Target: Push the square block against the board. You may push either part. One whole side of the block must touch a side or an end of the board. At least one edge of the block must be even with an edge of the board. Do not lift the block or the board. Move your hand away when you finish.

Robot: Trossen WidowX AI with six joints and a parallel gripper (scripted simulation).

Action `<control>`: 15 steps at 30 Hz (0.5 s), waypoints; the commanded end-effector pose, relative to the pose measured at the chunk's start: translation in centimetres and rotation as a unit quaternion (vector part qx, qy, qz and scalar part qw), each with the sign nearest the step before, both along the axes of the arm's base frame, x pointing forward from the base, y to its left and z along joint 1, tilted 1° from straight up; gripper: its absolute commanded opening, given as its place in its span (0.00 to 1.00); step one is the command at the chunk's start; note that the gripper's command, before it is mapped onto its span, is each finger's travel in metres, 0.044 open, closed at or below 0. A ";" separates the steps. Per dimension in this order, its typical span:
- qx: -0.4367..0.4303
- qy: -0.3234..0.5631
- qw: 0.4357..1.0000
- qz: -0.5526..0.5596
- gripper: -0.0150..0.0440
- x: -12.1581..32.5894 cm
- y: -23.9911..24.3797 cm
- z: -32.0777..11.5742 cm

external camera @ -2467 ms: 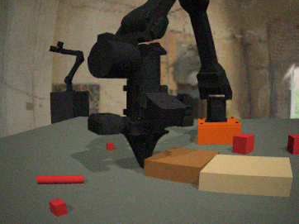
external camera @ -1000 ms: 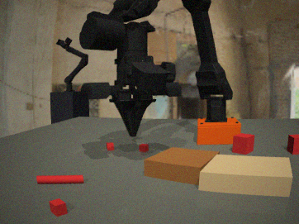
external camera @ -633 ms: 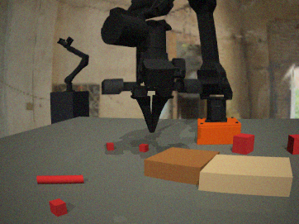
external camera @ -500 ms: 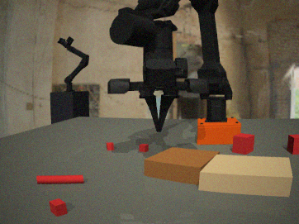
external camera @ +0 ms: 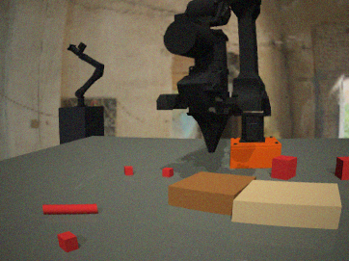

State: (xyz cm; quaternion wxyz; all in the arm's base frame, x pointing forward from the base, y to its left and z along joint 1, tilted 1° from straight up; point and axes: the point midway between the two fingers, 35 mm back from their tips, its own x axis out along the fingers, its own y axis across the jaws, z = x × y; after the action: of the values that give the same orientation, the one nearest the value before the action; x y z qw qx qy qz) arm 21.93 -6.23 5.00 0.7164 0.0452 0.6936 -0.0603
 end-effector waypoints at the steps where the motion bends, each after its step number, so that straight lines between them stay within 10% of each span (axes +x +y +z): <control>1: 0.000 -0.001 0.999 -0.050 0.25 -0.8 0.6 -0.2; 15: 0.000 -0.001 0.999 -0.050 0.25 -0.7 0.5 -5.7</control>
State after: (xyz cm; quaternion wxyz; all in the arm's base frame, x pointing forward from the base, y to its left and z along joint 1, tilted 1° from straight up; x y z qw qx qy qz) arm 21.12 -5.65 0.05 0.7092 0.0794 0.6945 -0.0921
